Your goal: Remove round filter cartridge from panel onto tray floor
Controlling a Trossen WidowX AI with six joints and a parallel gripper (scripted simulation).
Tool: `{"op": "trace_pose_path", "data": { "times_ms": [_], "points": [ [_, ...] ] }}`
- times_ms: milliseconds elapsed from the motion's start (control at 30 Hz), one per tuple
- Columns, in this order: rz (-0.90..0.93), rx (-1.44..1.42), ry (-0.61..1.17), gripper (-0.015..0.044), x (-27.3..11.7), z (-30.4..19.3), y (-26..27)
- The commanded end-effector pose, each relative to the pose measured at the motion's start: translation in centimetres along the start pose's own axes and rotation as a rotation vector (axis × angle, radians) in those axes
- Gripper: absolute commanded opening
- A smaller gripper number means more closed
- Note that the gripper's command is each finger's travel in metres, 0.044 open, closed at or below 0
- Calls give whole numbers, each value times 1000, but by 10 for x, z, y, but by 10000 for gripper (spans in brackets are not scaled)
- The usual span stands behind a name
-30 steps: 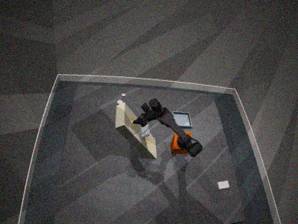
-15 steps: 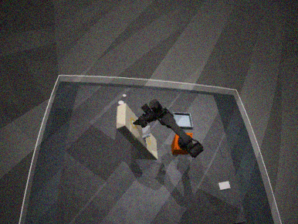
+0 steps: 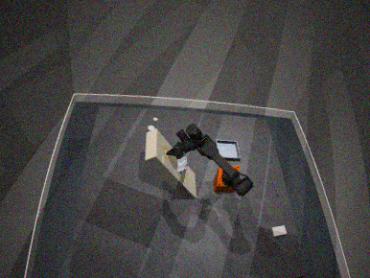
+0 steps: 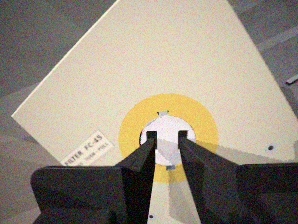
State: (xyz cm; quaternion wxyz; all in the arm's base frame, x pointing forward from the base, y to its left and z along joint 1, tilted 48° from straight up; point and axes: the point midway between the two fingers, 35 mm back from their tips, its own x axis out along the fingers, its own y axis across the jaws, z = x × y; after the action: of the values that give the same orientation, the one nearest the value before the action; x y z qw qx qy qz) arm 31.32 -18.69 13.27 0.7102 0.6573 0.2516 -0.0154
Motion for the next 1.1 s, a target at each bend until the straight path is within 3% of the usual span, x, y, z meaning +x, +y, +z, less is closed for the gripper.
{"op": "trace_pose_path", "data": {
  "times_ms": [0, 1067],
  "points": [
    [-2, 6, -2, 95, 0, 0, -1],
    [-2, 5, -2, 95, 13, 0, -1]
  ]
}}
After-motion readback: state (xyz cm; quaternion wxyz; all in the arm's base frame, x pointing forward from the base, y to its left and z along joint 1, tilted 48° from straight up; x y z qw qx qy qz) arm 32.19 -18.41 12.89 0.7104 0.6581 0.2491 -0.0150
